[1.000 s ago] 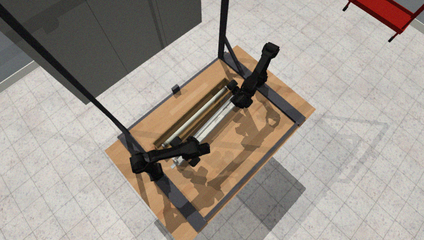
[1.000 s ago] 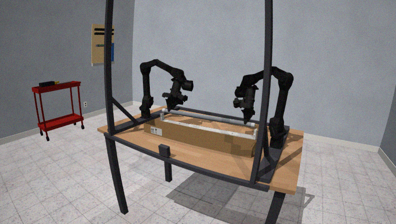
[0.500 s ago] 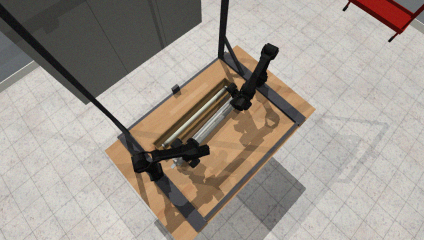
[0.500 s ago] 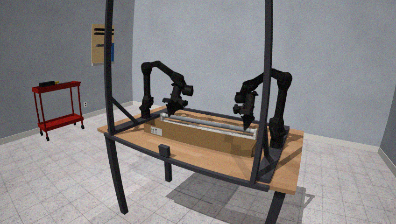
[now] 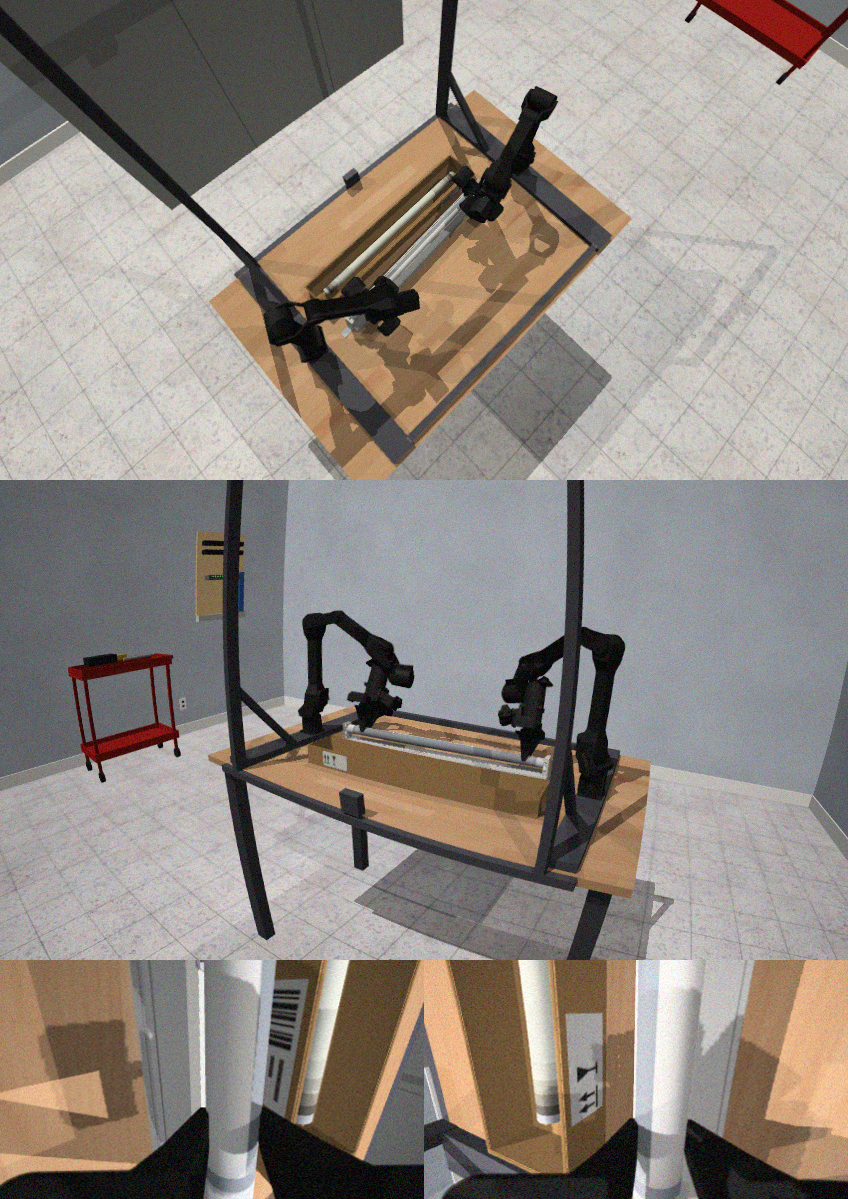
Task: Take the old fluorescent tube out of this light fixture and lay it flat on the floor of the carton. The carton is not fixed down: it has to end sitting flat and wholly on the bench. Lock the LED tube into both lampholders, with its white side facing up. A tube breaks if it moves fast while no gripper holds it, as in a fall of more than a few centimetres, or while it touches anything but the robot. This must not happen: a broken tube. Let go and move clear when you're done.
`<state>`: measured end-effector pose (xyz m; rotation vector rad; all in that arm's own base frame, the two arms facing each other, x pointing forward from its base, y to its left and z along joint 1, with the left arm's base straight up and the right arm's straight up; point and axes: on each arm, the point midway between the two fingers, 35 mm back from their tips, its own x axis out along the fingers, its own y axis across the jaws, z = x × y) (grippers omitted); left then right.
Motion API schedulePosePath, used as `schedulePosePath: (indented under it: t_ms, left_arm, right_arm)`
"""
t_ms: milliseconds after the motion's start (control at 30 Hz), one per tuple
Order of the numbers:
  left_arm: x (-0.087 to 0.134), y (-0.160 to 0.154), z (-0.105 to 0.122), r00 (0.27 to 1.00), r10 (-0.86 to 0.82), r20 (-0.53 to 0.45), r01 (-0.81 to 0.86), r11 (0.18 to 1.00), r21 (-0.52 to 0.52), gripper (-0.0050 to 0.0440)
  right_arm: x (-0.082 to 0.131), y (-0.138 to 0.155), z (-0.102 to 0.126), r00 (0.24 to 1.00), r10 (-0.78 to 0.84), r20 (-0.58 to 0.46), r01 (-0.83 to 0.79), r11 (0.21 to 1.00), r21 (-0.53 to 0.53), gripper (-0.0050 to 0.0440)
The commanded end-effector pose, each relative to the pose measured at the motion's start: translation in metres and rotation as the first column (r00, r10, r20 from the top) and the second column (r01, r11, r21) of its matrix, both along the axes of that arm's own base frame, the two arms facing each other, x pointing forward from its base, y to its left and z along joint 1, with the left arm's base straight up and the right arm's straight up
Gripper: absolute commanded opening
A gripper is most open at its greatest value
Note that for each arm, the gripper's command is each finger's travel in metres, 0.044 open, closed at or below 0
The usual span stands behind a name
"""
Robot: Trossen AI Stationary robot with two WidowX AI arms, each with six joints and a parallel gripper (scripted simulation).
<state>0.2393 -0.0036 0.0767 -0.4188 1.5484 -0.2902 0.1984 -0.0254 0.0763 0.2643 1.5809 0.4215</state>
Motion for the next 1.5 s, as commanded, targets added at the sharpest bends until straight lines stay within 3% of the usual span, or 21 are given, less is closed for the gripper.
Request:
schedulePosePath:
  t_ms: [0, 167, 367, 500, 933, 1300, 1467]
  left_arm:
    - [0.007, 0.002, 0.005, 0.999, 0.006, 0.039, -0.006, 1.0, -0.002, 0.0074]
    - [0.007, 0.002, 0.005, 0.999, 0.006, 0.037, -0.007, 1.0, 0.017, 0.0074]
    - [0.007, -0.004, 0.007, 1.0, 0.005, 0.025, -0.009, 0.985, 0.172, 0.0074]
    - [0.007, -0.005, 0.007, 1.0, 0.005, 0.021, -0.009, 0.976, 0.217, 0.0074]
    - [0.008, -0.017, 0.007, 1.0, 0.011, -0.004, -0.008, 0.858, 0.514, 0.0074]
    - [0.008, -0.023, 0.006, 1.0, 0.018, -0.017, -0.002, 0.741, 0.672, 0.0074]
    - [0.008, -0.025, 0.006, 1.0, 0.02, -0.02, 0.0, 0.717, 0.697, 0.0074]
  right_arm:
    - [0.007, 0.0, 0.004, 0.999, 0.002, 0.033, -0.002, 1.0, -0.006, 0.0078]
    - [0.007, 0.001, 0.004, 0.999, 0.002, 0.035, -0.001, 1.0, -0.025, 0.0078]
    - [0.006, 0.006, 0.006, 0.999, 0.005, 0.05, 0.004, 0.984, -0.18, 0.0078]
    - [0.006, 0.008, 0.006, 0.998, 0.008, 0.054, 0.006, 0.97, -0.242, 0.0078]
    - [0.006, 0.019, 0.006, 0.996, 0.02, 0.082, 0.026, 0.854, -0.52, 0.0078]
    - [0.005, 0.025, 0.005, 0.995, 0.033, 0.097, 0.042, 0.736, -0.676, 0.0078]
    - [0.005, 0.026, 0.005, 0.994, 0.036, 0.1, 0.045, 0.712, -0.701, 0.0078]
